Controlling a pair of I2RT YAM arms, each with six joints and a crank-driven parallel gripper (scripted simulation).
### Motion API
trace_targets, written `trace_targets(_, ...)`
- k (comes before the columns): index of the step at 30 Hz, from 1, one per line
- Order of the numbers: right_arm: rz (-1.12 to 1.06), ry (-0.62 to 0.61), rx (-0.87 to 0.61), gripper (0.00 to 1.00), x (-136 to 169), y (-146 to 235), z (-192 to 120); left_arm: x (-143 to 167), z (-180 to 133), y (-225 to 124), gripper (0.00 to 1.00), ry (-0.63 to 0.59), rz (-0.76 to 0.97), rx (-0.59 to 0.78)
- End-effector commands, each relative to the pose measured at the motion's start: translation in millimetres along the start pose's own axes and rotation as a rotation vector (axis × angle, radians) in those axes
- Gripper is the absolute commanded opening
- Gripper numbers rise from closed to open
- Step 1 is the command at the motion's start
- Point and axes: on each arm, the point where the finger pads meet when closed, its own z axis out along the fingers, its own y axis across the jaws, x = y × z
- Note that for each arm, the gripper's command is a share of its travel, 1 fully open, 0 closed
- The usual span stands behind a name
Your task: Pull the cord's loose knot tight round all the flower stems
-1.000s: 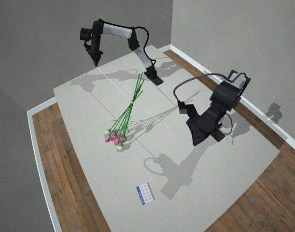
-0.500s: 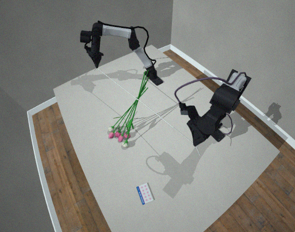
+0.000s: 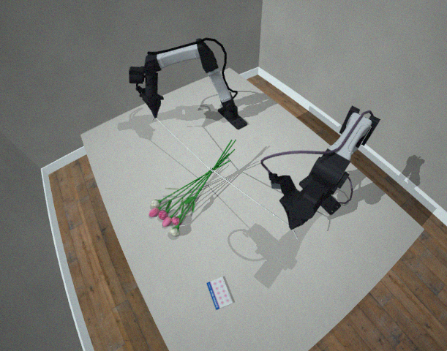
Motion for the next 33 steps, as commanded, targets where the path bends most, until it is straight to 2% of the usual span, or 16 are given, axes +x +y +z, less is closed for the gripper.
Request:
trace_targets(1,-0.049,-0.116,-0.161,0.00,-21.1,14.7,5.3,14.8,15.8,13.2,0.00,0.051,0.020,-0.110)
trace_targets(9,-0.041,-0.109,-0.146,0.00,-35.3,-14.3,74.6,34.1,87.9,-11.8,0.00,0.049,0.011,-0.078)
trace_targets(11,-0.041,-0.109,-0.146,0.00,-35.3,-14.3,74.6,34.1,87.9,-11.8,0.00,0.049,0.011,-0.078)
trace_targets(18,-0.033,-0.102,-0.130,0.00,-44.1,-35.9,120.7,45.2,128.8,-27.6,0.00,0.049,0.010,-0.076)
trace_targets(23,-0.033,-0.101,-0.131,0.00,-46.3,-41.1,133.1,48.4,141.2,-32.3,0.00,0.049,0.010,-0.076)
trace_targets(33,-0.043,-0.114,-0.156,0.00,-47.8,-33.5,126.7,48.1,138.3,-26.1,0.00,0.050,0.017,-0.097)
